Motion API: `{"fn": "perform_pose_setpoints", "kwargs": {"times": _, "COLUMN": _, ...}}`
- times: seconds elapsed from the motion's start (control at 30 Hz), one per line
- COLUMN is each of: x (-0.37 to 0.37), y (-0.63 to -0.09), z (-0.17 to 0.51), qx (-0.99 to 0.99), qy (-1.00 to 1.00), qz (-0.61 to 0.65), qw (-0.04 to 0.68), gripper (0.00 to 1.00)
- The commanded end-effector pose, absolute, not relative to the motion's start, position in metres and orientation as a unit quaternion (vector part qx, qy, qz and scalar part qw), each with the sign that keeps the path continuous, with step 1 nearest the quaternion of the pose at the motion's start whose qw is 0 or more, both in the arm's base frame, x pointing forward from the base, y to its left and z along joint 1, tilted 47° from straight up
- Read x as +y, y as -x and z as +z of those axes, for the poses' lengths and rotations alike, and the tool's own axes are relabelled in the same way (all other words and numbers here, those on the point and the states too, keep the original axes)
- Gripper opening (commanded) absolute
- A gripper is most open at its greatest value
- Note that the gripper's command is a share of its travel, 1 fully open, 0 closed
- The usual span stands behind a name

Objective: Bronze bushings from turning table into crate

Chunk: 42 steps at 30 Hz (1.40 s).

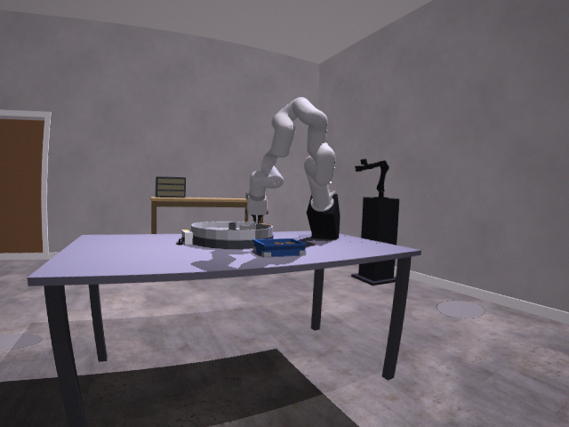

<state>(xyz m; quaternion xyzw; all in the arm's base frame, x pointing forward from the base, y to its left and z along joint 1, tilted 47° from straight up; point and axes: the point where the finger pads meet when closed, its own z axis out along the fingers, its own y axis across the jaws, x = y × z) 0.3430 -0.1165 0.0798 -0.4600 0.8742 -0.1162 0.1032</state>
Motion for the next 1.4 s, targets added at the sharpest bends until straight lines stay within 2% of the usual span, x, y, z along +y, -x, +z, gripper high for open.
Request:
{"fn": "perform_pose_setpoints", "kwargs": {"times": 0.0, "x": -0.1172, "y": -0.3437, "z": 0.0801, "qx": 0.875, "qy": 0.459, "qz": -0.117, "qw": 0.104, "gripper": 0.10}}
{"fn": "perform_pose_setpoints", "kwargs": {"times": 0.9, "x": -0.1119, "y": -0.3504, "z": 0.0721, "qx": 0.875, "qy": 0.459, "qz": -0.117, "qw": 0.104, "gripper": 0.10}}
{"fn": "perform_pose_setpoints", "kwargs": {"times": 0.93, "x": -0.1119, "y": -0.3504, "z": 0.0721, "qx": 0.875, "qy": 0.459, "qz": -0.117, "qw": 0.104, "gripper": 0.00}}
{"fn": "perform_pose_setpoints", "kwargs": {"times": 1.37, "x": -0.1119, "y": -0.3504, "z": 0.0721, "qx": 0.875, "qy": 0.459, "qz": -0.117, "qw": 0.104, "gripper": 0.00}}
